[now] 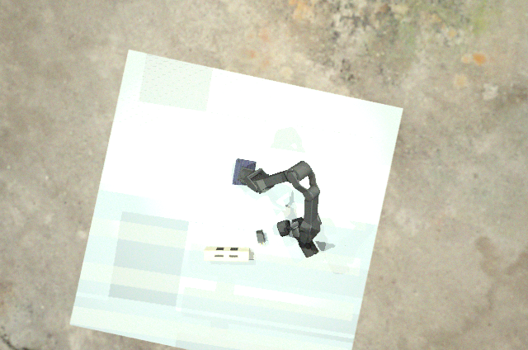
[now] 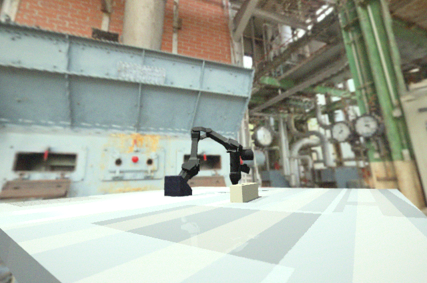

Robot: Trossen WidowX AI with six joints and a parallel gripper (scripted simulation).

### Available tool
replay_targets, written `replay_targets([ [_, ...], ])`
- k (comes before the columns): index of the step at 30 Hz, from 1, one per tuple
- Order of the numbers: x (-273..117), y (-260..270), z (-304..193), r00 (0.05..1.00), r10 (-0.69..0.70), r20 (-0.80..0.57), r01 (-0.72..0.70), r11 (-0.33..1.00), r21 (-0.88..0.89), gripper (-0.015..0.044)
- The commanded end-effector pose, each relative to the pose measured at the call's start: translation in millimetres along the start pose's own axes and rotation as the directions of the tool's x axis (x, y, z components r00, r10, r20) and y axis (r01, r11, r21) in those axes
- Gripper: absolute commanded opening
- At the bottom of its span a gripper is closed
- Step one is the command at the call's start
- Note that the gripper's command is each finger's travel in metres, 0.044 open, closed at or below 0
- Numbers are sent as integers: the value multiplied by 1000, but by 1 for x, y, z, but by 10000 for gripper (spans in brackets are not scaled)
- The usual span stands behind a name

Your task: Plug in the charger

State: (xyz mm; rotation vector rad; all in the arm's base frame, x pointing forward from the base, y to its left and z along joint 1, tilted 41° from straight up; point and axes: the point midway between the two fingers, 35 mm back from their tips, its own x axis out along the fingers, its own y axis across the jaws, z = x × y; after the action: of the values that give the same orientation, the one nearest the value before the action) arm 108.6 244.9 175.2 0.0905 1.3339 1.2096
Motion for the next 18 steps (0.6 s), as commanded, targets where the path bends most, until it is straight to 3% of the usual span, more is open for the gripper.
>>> replay_targets([
  [1, -2, -11, 5, 1000, -26, 1, 26, 1000, 11, 440],
  [18, -20, -68, 23, 994, -104, -17, 105, 993, 52, 440],
])
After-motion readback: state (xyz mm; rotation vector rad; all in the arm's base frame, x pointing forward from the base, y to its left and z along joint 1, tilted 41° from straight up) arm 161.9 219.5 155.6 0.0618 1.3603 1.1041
